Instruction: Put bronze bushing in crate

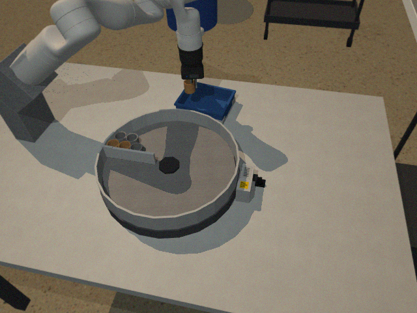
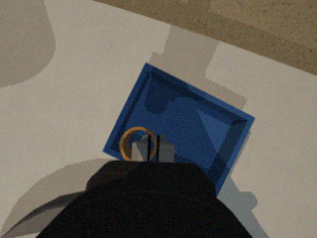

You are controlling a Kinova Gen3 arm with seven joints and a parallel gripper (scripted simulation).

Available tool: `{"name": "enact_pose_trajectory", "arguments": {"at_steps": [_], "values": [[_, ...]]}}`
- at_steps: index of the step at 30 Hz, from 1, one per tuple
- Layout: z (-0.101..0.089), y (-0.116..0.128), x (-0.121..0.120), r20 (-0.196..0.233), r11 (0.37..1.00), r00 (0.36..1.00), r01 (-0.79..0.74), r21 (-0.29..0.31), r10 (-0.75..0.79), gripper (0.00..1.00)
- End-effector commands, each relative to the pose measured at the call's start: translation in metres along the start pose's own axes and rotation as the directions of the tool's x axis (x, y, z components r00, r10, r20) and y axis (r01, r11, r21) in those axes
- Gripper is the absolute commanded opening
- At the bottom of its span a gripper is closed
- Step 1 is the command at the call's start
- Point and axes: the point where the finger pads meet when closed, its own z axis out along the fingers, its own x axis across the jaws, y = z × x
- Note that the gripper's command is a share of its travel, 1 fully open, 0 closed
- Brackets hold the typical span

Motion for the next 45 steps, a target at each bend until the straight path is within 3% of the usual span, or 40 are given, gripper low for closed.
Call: {"name": "enact_pose_trajectory", "arguments": {"at_steps": [1, 9, 14, 45], "values": [[0.003, 0.001, -0.002, 0.006, 1.000, 1.000, 0.004, -0.008, -0.004, 0.00], [0.003, 0.001, -0.002, 0.006, 1.000, 1.000, 0.004, -0.008, -0.004, 0.00], [0.026, 0.002, -0.002, 0.005, 1.000, 1.000, 0.003, -0.008, -0.003, 0.00], [0.038, 0.002, -0.002, 0.005, 1.000, 1.000, 0.003, -0.008, -0.003, 0.00]]}}
